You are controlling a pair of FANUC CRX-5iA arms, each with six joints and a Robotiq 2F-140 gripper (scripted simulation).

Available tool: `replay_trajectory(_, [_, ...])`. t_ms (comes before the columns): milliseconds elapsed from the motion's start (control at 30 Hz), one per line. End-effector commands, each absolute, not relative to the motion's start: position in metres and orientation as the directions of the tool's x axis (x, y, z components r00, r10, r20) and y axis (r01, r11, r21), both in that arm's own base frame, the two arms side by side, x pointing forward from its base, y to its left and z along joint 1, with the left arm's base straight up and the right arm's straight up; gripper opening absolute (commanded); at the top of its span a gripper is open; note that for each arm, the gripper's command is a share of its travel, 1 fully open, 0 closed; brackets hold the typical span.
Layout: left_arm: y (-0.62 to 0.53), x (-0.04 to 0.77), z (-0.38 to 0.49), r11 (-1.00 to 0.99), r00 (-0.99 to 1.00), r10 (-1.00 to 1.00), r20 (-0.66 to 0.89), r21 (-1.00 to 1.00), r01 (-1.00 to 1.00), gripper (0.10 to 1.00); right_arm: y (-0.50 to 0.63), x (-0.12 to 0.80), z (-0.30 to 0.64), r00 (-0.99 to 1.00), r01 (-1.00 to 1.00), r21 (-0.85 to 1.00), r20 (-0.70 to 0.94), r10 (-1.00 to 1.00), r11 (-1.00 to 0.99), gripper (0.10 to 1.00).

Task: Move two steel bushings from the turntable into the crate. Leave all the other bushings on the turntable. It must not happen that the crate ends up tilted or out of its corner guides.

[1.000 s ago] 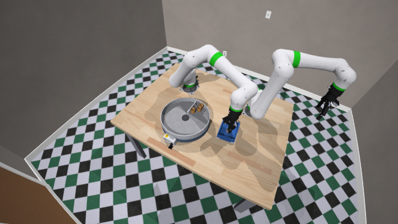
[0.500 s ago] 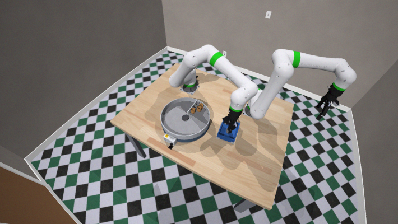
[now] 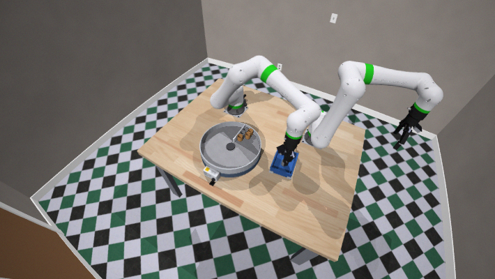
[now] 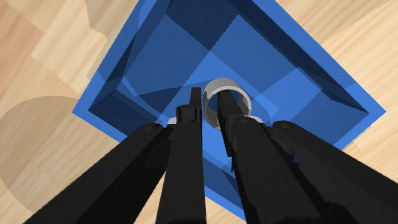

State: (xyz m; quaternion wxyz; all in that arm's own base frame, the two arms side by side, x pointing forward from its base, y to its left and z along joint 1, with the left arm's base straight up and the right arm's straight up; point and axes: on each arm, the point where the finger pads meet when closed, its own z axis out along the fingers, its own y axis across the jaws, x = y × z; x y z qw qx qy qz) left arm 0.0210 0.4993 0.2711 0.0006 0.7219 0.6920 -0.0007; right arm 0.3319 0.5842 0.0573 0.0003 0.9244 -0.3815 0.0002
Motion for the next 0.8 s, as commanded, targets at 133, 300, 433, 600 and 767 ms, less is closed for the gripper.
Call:
replay_trajectory(133, [0.500,0.021,0.272,-0.042,0.042,0.999,0.000,0.000,0.999,1.000,0.585,0.332,0.059,0.709,-0.705,-0.002,0.000,-0.705,-0.709,0.190])
replay_trajectory(300, [0.500,0.021,0.272,-0.042,0.042,0.999,0.000,0.000,0.999,1.000,0.585,0.332,0.059,0.709,-0.705,-0.002,0.000,-0.705,-0.709,0.190])
replay_trajectory(433, [0.500,0.021,0.272,-0.042,0.042,0.999,0.000,0.000,0.999,1.000,0.585,0.332,0.060,0.709,-0.705,-0.002,0.000,-0.705,-0.709,0.190])
replay_trajectory(600, [0.500,0.021,0.272,-0.042,0.042,0.999,0.000,0.000,0.999,1.000,0.585,0.332,0.064,0.709,-0.705,-0.002,0.000,-0.705,-0.709,0.190])
replay_trajectory(767, [0.500,0.021,0.272,-0.042,0.042,0.999,0.000,0.000,0.999,1.000,0.585,0.332,0.080,0.709,-0.705,-0.002,0.000,-0.705,-0.709,0.190])
